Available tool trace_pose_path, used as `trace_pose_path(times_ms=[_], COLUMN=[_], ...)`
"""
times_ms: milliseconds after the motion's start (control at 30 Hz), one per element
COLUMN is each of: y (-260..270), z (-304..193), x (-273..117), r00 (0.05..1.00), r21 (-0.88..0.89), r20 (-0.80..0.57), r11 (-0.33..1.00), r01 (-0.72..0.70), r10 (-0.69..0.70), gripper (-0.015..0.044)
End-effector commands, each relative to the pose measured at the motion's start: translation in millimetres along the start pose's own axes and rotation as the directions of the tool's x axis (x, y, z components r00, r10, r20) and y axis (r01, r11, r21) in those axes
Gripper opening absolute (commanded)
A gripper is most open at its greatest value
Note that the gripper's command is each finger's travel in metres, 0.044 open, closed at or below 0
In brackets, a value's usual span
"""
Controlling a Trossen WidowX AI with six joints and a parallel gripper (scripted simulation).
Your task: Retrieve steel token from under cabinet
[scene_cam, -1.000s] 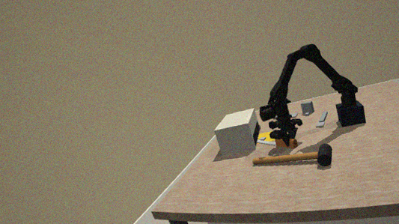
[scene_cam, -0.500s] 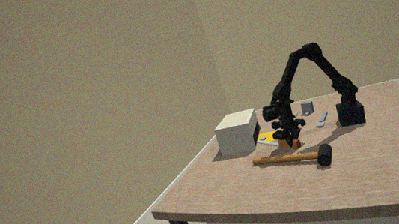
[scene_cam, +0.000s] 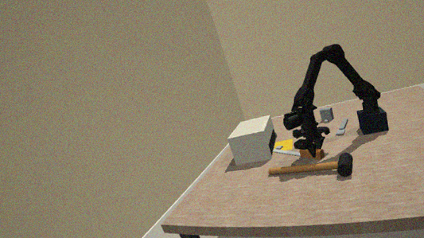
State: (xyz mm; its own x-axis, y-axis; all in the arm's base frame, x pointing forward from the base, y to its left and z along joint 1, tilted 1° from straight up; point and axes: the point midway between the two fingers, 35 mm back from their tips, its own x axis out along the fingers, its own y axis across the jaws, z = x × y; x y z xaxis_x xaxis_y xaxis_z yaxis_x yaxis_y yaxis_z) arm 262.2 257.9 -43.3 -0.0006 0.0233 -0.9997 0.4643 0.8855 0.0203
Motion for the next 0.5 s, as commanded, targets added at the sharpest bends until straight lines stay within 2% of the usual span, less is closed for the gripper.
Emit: trace_pose_path(times_ms=[0,467], y=[-1.1,2.2], z=[-8.9,-33.4], x=[1.1,1.2], r00=[1.000,1.000], r21=[-0.001,-0.001], r20=[0.002,0.000], r11=[1.000,1.000], r01=[0.005,0.005], r10=[-0.005,-0.005], gripper=[0.0000,0.0000])
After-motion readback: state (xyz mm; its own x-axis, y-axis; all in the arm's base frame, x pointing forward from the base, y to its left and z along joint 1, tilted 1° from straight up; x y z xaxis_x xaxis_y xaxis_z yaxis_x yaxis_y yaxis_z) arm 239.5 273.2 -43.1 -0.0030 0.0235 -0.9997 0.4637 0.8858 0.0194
